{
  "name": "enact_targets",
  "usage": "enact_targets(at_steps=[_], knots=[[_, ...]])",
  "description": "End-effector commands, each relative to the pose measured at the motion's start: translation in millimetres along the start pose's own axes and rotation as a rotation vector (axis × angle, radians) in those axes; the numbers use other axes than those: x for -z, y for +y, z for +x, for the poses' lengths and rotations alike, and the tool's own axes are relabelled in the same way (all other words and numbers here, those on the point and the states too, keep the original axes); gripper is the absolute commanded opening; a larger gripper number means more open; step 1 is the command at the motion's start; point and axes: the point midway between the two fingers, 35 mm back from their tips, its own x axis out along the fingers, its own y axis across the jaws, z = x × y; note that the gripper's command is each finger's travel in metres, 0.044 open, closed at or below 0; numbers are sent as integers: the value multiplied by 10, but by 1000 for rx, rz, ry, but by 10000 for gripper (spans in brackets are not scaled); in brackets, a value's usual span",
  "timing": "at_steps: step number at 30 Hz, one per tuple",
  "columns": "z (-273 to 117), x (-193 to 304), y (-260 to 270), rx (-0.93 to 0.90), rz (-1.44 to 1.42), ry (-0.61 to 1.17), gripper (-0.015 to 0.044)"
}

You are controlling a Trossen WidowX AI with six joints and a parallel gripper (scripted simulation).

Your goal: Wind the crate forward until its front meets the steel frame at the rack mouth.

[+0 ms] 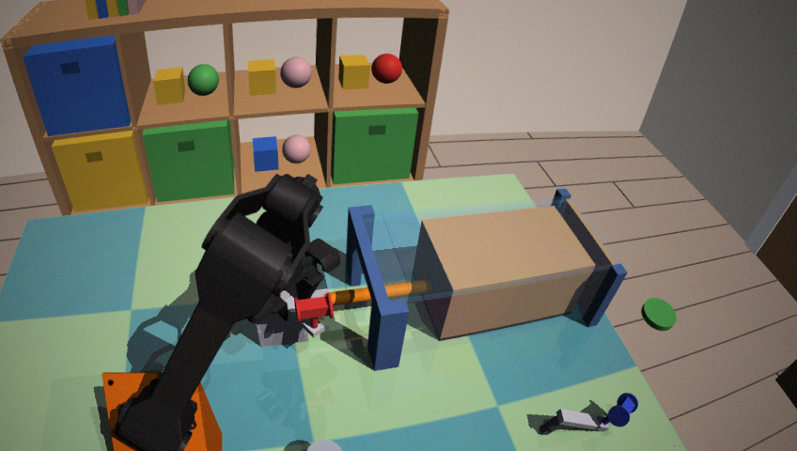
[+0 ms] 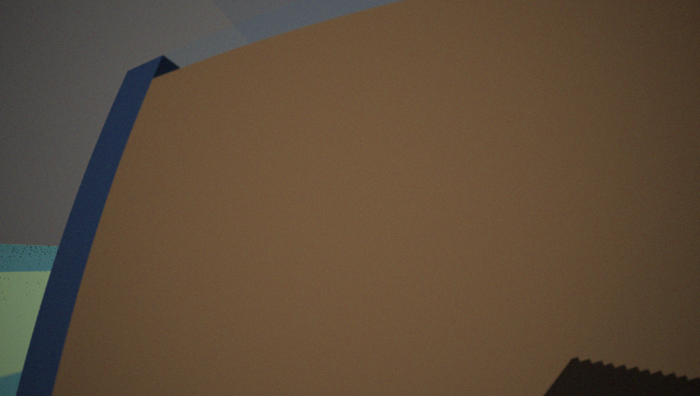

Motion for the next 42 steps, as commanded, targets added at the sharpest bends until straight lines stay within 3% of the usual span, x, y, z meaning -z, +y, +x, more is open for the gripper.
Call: enact_targets(at_steps=[1, 7, 13, 20, 28, 33, 42], knots=[[13, 7, -28, 6, 9, -5, 289], [13, 7, -28, 6, 9, -5, 440], [-242, 14, -85, -1, 10, -24, 440], [-1226, 110, -74, -36, 13, -88, 440], [-1270, 103, -95, -20, 8, -90, 440], [-1200, 148, -75, -33, 245, -87, 309], [-943, 305, 28, -82, 1113, -61, 72]])
